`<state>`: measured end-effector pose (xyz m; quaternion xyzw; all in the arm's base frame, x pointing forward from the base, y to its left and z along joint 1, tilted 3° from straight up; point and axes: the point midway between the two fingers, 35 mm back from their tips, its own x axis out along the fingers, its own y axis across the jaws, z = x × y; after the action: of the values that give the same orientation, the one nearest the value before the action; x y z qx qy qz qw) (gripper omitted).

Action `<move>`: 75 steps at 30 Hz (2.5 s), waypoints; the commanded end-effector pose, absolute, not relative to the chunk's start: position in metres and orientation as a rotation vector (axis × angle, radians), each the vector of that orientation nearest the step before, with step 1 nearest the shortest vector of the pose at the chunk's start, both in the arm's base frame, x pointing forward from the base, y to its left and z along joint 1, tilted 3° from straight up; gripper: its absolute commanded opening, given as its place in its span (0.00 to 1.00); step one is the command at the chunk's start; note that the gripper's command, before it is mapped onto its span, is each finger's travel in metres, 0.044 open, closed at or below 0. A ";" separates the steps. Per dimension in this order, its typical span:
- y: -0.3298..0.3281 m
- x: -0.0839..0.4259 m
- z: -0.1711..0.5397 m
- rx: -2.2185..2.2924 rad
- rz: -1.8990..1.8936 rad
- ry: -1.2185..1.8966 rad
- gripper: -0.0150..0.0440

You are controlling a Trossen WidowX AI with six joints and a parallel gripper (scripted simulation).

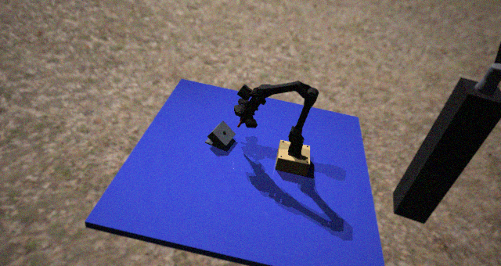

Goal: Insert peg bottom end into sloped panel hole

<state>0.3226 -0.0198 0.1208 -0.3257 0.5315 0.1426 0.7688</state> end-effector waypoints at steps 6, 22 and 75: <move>-0.007 0.322 0.125 -0.791 0.337 1.081 0.25; 0.009 0.327 0.130 -0.883 0.367 0.987 0.25; 0.015 0.366 0.085 -0.939 0.379 0.913 0.25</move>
<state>0.3636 0.0154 0.0909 -0.4335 0.4196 0.1719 0.7788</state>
